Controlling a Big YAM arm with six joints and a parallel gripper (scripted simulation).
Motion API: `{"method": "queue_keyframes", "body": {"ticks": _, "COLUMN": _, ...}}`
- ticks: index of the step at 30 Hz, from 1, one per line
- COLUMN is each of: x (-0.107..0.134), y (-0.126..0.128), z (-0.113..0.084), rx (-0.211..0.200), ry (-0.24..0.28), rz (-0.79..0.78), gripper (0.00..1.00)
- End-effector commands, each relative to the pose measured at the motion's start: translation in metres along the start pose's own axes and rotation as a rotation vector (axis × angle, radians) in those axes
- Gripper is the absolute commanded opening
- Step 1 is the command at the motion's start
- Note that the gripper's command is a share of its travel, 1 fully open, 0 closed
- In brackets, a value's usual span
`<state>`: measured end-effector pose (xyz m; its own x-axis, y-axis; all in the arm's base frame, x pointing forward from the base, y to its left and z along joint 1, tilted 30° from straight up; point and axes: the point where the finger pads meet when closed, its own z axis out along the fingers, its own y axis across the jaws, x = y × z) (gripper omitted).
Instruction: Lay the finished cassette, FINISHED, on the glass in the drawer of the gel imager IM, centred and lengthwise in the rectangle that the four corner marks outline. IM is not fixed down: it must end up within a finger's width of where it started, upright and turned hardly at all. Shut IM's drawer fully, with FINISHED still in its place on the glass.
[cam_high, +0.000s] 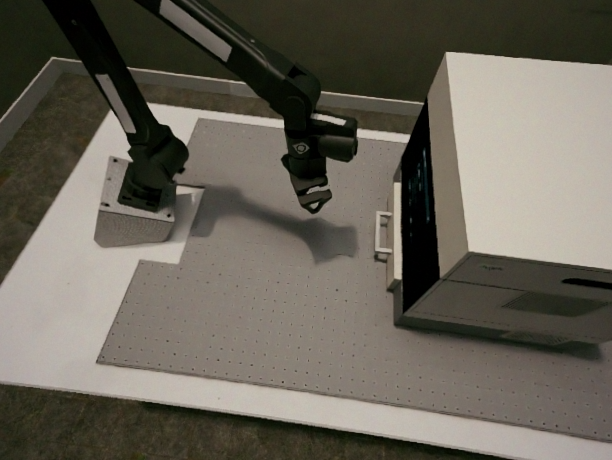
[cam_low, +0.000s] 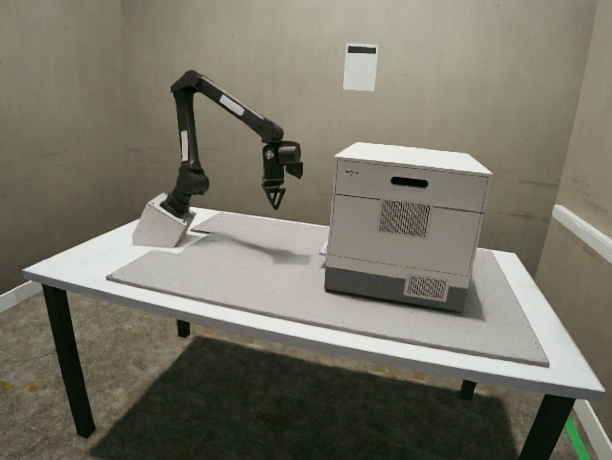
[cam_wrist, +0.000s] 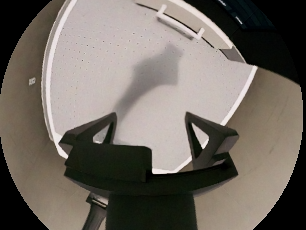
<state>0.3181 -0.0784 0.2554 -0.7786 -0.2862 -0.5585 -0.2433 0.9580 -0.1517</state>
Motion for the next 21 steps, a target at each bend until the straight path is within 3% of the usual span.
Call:
{"method": "queue_keyframes", "body": {"ticks": 1, "x": 0.017, "y": 0.006, "z": -0.009, "rx": -0.005, "ry": 0.022, "rz": 0.156, "gripper": 1.00}}
{"method": "queue_keyframes", "body": {"ticks": 14, "x": 0.060, "y": 0.033, "z": -0.024, "rx": -0.029, "ry": 0.095, "rz": 0.484, "gripper": 1.00}}
{"method": "queue_keyframes", "body": {"ticks": 21, "x": 0.062, "y": 0.034, "z": -0.018, "rx": -0.041, "ry": 0.120, "rz": 0.488, "gripper": 1.00}}
